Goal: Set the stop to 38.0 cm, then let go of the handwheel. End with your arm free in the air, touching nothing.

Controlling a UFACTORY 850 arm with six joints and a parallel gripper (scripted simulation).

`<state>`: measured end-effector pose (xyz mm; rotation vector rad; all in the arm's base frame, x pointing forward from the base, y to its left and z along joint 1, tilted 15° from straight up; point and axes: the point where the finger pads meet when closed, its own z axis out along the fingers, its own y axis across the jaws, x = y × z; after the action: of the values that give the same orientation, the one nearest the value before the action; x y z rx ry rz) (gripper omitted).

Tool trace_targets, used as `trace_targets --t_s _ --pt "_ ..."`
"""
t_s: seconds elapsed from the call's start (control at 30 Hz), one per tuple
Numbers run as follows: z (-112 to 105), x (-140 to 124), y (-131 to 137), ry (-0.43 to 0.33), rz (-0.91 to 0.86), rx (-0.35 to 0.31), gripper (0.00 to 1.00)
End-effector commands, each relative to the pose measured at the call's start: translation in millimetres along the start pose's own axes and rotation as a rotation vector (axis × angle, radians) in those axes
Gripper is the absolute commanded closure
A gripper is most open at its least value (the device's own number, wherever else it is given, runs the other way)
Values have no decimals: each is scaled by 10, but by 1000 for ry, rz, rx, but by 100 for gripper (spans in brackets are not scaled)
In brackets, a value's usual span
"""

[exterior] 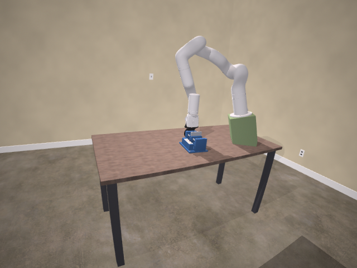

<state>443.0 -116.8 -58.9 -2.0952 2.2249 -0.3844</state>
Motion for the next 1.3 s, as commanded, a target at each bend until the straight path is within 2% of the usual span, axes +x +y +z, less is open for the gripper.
trace_targets --t_s 0.0,0.43,1.27 --pt "-90 1 18 0 0 1 94" --pt "-339 1 -74 0 0 1 94" --pt "-433 2 -351 0 0 1 94"
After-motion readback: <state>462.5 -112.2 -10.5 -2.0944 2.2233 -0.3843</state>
